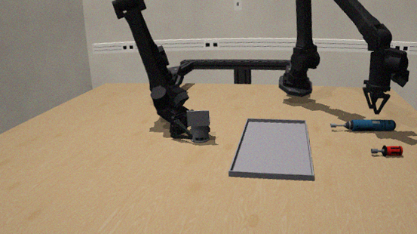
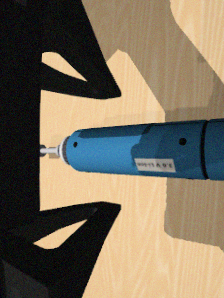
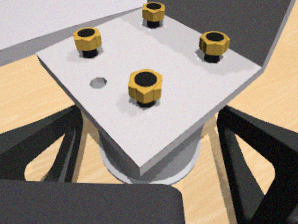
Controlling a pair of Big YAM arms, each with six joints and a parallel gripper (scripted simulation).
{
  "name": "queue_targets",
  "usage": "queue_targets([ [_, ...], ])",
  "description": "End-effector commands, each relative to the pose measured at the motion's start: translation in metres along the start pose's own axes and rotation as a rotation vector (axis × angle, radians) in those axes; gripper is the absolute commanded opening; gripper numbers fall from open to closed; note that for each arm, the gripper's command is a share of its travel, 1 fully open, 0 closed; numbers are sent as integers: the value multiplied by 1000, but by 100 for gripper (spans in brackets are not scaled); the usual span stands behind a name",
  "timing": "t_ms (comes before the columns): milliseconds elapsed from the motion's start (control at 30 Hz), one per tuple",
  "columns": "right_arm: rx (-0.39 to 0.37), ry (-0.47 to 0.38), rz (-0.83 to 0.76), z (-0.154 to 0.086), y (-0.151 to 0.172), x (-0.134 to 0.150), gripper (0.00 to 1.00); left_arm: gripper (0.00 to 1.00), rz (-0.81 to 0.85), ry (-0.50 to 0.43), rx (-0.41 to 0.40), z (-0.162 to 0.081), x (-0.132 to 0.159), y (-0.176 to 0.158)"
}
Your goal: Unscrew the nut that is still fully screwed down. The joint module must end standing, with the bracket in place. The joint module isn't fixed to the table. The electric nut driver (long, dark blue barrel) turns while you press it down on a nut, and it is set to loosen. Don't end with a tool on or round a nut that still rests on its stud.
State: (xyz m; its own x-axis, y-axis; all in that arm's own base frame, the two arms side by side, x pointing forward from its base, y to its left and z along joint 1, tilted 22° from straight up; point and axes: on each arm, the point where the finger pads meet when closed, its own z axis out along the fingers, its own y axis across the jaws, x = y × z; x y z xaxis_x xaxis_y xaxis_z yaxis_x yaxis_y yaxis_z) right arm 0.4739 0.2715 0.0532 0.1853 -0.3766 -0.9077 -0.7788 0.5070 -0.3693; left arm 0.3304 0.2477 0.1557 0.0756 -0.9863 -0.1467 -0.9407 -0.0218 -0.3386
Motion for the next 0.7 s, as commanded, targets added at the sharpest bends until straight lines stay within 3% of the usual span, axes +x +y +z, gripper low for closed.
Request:
queue_targets([
  [0, 6, -13, -6, 3, -4, -6, 86, 65, 3, -16, 25, -9, -7, -10],
  [400, 6, -13, -6, 3, -4, -6, 86, 65, 3, -16, 25, -9, -7, -10],
  [667, 13, -4, -9, -17, -5, 0, 86, 65, 3, -16, 25, -9, -7, -10],
])
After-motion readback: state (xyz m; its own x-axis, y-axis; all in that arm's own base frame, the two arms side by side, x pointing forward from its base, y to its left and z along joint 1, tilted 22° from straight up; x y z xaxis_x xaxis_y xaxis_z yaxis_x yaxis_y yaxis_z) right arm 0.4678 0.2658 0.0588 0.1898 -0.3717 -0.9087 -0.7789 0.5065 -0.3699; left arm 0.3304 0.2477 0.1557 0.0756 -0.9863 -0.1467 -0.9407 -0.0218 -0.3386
